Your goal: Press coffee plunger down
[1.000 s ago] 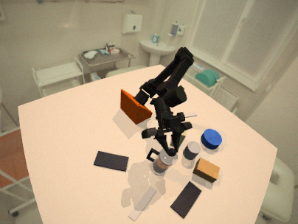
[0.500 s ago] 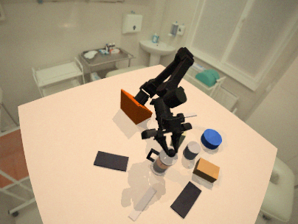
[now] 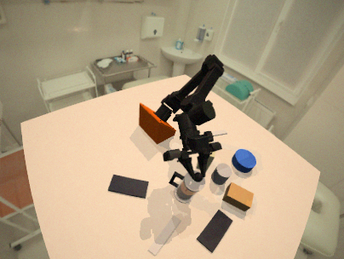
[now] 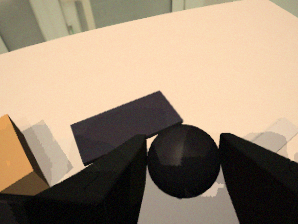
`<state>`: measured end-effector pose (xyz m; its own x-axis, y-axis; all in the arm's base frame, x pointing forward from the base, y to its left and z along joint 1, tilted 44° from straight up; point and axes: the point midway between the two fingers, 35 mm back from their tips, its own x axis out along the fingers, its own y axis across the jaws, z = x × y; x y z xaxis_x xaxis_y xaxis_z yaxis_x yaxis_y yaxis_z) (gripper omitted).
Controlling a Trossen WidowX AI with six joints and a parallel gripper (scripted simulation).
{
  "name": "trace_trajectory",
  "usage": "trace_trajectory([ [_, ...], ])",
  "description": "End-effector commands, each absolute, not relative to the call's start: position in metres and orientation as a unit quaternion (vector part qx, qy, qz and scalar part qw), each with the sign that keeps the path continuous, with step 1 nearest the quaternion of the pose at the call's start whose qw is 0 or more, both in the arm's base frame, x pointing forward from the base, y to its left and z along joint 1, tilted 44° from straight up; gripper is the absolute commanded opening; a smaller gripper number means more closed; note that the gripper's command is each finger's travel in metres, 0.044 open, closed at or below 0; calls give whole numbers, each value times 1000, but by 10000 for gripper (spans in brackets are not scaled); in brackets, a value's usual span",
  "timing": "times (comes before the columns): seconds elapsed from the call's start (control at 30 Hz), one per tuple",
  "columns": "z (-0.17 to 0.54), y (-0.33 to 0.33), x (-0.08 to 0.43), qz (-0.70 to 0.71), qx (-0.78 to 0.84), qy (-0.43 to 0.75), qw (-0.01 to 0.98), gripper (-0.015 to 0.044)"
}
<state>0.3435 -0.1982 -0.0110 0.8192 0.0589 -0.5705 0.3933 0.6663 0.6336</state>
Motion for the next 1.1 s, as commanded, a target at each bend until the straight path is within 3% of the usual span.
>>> trace_trajectory([
  [0.0, -11, -198, 344, -96, 397, 285, 867, 125],
  [0.03, -11, -198, 344, -96, 397, 285, 867, 125],
  [0.43, -11, -198, 344, -96, 397, 285, 867, 440],
  [0.83, 49, -243, 322, -93, 402, 292, 863, 440],
  [1.07, 49, -243, 321, -93, 402, 292, 863, 440],
])
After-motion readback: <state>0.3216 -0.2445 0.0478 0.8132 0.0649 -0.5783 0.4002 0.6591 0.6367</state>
